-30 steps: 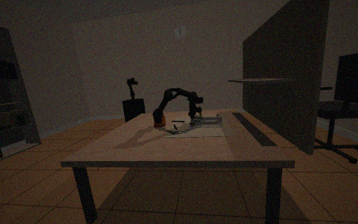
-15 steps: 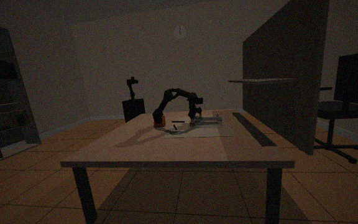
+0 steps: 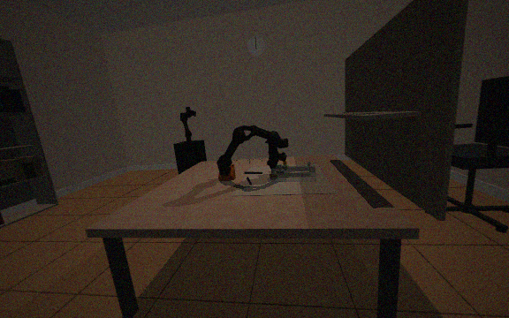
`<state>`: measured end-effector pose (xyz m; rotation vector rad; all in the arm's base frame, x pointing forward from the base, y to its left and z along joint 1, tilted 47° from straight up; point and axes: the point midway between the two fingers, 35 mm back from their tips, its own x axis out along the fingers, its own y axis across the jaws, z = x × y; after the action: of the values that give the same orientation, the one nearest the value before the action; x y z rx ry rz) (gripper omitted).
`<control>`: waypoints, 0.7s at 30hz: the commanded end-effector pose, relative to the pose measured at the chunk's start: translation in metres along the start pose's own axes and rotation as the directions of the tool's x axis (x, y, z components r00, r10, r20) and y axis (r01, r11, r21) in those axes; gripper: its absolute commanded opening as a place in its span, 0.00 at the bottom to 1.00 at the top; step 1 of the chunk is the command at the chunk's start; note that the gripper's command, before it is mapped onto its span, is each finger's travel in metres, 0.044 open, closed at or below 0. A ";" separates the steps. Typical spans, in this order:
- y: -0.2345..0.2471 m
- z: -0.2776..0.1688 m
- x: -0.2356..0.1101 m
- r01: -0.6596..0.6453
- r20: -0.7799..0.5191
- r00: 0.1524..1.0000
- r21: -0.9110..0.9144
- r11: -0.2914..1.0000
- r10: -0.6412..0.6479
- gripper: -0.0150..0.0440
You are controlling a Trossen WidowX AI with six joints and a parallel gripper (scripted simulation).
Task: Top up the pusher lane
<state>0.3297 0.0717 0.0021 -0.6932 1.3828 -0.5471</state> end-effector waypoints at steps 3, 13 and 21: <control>-0.001 0.002 0.000 0.007 0.014 1.000 0.004 1.000 -0.007 0.25; -0.001 0.000 0.000 0.007 0.014 1.000 0.004 1.000 -0.007 0.25; -0.001 -0.002 0.000 0.007 0.013 1.000 0.004 1.000 -0.007 0.25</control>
<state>0.3266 0.0712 0.0019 -0.6973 1.3825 -0.5447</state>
